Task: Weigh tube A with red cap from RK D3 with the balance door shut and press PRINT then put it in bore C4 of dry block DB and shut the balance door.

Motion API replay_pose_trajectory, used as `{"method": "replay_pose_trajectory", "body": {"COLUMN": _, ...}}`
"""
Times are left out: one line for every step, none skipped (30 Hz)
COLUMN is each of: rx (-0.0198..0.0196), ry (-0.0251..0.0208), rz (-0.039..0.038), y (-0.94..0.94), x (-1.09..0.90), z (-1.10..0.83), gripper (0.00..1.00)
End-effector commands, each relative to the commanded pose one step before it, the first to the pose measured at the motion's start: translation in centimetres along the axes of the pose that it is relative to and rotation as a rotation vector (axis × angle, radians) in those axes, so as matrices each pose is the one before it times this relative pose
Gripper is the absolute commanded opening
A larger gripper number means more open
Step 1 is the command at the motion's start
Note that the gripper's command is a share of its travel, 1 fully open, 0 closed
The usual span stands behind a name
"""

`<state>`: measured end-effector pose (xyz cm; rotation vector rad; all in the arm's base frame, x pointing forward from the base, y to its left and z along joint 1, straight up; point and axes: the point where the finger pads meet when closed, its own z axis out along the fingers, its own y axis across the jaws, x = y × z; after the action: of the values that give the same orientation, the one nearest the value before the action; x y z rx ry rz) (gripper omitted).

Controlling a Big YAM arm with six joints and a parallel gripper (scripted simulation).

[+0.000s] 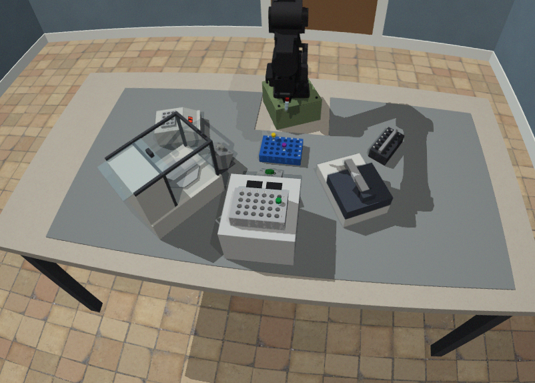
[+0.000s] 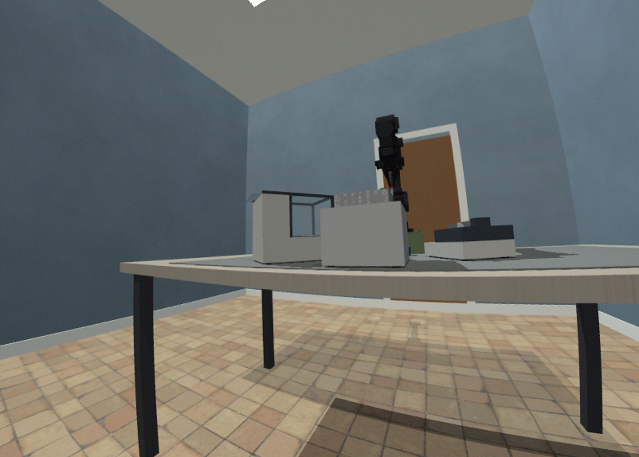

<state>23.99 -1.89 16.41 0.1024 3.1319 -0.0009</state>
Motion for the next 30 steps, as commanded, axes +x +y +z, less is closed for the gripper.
{"method": "replay_pose_trajectory", "body": {"rx": 0.00003, "ry": -0.06036, "rz": -0.00132, "y": 0.284, "x": -1.575, "z": -3.325, "gripper": 0.09}}
{"method": "replay_pose_trajectory", "body": {"rx": -0.00001, "ry": 0.00077, "rz": -0.00007, "y": 0.004, "x": -0.007, "z": -0.151, "gripper": 0.09}}
{"method": "replay_pose_trajectory", "body": {"rx": -0.00003, "ry": -0.00111, "rz": -0.00035, "y": 0.011, "x": 0.003, "z": -0.195, "gripper": 0.09}}
{"method": "replay_pose_trajectory", "body": {"rx": -0.00003, "ry": -0.00229, "rz": -0.00034, "y": 0.012, "x": 0.010, "z": -0.223, "gripper": 0.09}}
{"method": "replay_pose_trajectory", "body": {"rx": -0.00001, "ry": -0.00124, "rz": -0.00006, "y": 0.005, "x": 0.005, "z": -0.198, "gripper": 0.09}}
{"method": "replay_pose_trajectory", "body": {"rx": 0.00001, "ry": -0.00003, "rz": 0.00026, "y": -0.003, "x": -0.002, "z": -0.169, "gripper": 0.09}}
{"method": "replay_pose_trajectory", "body": {"rx": 0.00000, "ry": 0.00000, "rz": 0.00000, "y": 0.000, "x": 0.000, "z": 0.000, "gripper": 0.09}}
{"method": "replay_pose_trajectory", "body": {"rx": 0.00000, "ry": 0.00000, "rz": 0.00000, "y": 0.000, "x": 0.000, "z": 0.000, "gripper": 0.09}}
{"method": "replay_pose_trajectory", "body": {"rx": 0.00009, "ry": 0.01134, "rz": 0.00092, "y": -0.036, "x": -0.069, "z": 0.102, "gripper": 0.09}}
{"method": "replay_pose_trajectory", "body": {"rx": -0.00002, "ry": -0.00039, "rz": -0.00007, "y": 0.011, "x": 0.000, "z": -0.178, "gripper": 0.09}}
{"method": "replay_pose_trajectory", "body": {"rx": -0.00003, "ry": -0.00252, "rz": -0.00034, "y": 0.014, "x": 0.014, "z": -0.228, "gripper": 0.09}}
{"method": "replay_pose_trajectory", "body": {"rx": -0.00003, "ry": -0.00241, "rz": -0.00035, "y": 0.014, "x": 0.013, "z": -0.226, "gripper": 0.09}}
{"method": "replay_pose_trajectory", "body": {"rx": -0.00003, "ry": -0.00221, "rz": -0.00036, "y": 0.013, "x": 0.013, "z": -0.221, "gripper": 0.09}}
{"method": "replay_pose_trajectory", "body": {"rx": 0.00009, "ry": -0.00108, "rz": -0.00008, "y": -0.033, "x": 0.012, "z": -0.060, "gripper": 0.09}}
{"method": "replay_pose_trajectory", "body": {"rx": 0.00008, "ry": -0.00019, "rz": 0.00015, "y": -0.032, "x": 0.006, "z": -0.026, "gripper": 0.09}}
{"method": "replay_pose_trajectory", "body": {"rx": 0.00000, "ry": 0.00119, "rz": 0.00000, "y": 0.000, "x": -0.008, "z": 0.028, "gripper": 0.09}}
{"method": "replay_pose_trajectory", "body": {"rx": 0.00003, "ry": 0.00135, "rz": -0.00001, "y": -0.018, "x": -0.010, "z": 0.041, "gripper": 0.09}}
{"method": "replay_pose_trajectory", "body": {"rx": 0.00000, "ry": 0.00056, "rz": 0.00000, "y": 0.000, "x": -0.005, "z": 0.011, "gripper": 0.09}}
{"method": "replay_pose_trajectory", "body": {"rx": 0.00020, "ry": 0.02466, "rz": 0.00175, "y": -0.182, "x": 0.559, "z": 1.297, "gripper": 0.09}}
{"method": "replay_pose_trajectory", "body": {"rx": 0.00000, "ry": 0.00000, "rz": 0.00000, "y": 0.000, "x": 0.000, "z": 0.000, "gripper": 0.09}}
{"method": "replay_pose_trajectory", "body": {"rx": 0.00000, "ry": 0.00000, "rz": 0.00000, "y": 0.000, "x": 0.000, "z": 0.000, "gripper": 0.09}}
{"method": "replay_pose_trajectory", "body": {"rx": 0.00000, "ry": 0.00000, "rz": 0.00000, "y": 0.000, "x": 0.000, "z": 0.000, "gripper": 0.09}}
{"method": "replay_pose_trajectory", "body": {"rx": 0.00000, "ry": 0.00000, "rz": 0.00000, "y": 0.000, "x": 0.000, "z": 0.000, "gripper": 0.09}}
{"method": "replay_pose_trajectory", "body": {"rx": 0.00000, "ry": 0.00000, "rz": 0.00000, "y": 0.000, "x": 0.000, "z": 0.000, "gripper": 0.09}}
{"method": "replay_pose_trajectory", "body": {"rx": 0.00000, "ry": 0.00000, "rz": 0.00000, "y": 0.000, "x": 0.000, "z": 0.000, "gripper": 0.09}}
{"method": "replay_pose_trajectory", "body": {"rx": 0.00000, "ry": 0.00000, "rz": 0.00000, "y": 0.000, "x": 0.000, "z": 0.000, "gripper": 0.09}}
{"method": "replay_pose_trajectory", "body": {"rx": 0.00000, "ry": 0.00000, "rz": 0.00000, "y": 0.000, "x": 0.000, "z": 0.000, "gripper": 0.09}}
{"method": "replay_pose_trajectory", "body": {"rx": 0.00000, "ry": 0.00000, "rz": 0.00000, "y": 0.000, "x": 0.000, "z": 0.000, "gripper": 0.09}}
{"method": "replay_pose_trajectory", "body": {"rx": 0.00000, "ry": 0.00000, "rz": 0.00000, "y": 0.000, "x": 0.000, "z": 0.000, "gripper": 0.09}}
{"method": "replay_pose_trajectory", "body": {"rx": 0.00000, "ry": 0.00000, "rz": 0.00000, "y": 0.000, "x": 0.000, "z": 0.000, "gripper": 0.09}}
